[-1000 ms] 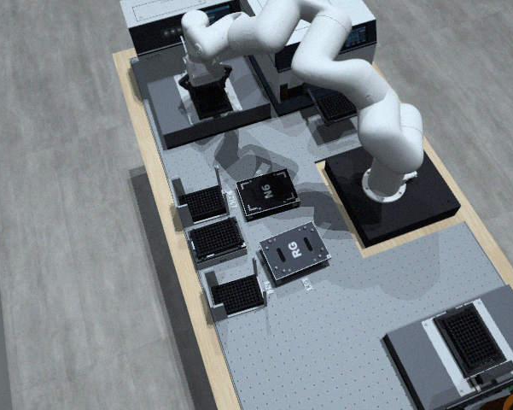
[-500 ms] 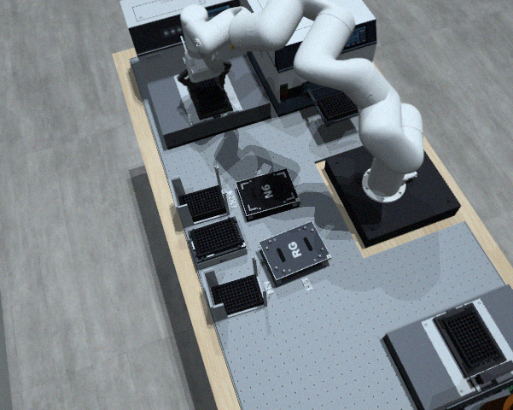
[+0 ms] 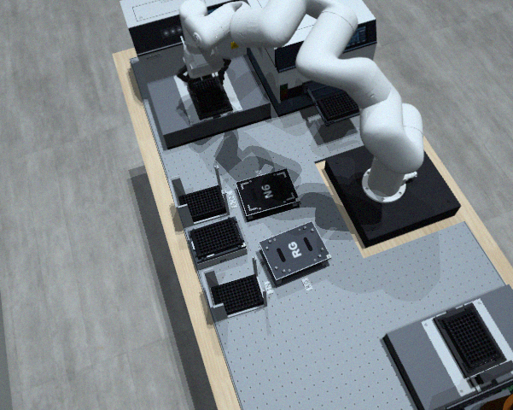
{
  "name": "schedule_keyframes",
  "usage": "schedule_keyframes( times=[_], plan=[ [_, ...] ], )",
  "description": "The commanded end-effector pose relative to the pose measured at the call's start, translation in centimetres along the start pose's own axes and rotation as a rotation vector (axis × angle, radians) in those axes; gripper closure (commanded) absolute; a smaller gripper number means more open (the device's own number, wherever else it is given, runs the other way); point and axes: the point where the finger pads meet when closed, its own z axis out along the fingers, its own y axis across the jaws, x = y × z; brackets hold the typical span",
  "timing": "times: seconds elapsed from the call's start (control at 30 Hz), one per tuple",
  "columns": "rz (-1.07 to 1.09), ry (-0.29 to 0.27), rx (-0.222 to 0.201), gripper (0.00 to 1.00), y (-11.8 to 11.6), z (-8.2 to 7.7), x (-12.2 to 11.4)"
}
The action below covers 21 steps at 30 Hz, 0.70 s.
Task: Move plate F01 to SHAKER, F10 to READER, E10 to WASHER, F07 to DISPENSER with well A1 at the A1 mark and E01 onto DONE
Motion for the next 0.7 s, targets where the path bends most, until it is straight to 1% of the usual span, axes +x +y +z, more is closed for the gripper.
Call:
schedule_keyframes(
  times=[0.0,0.17,0.23,0.67],
  plan=[
    [0.0,-0.004,-0.004,0.0,0.1,-0.8,-0.1],
    [0.0,-0.004,-0.004,0.0,0.1,-1.5,-0.1],
    [0.0,-0.004,-0.004,0.0,0.1,-1.5,-0.1],
    [0.0,-0.004,-0.004,0.0,0.1,-3.2,-0.1]
  ],
)
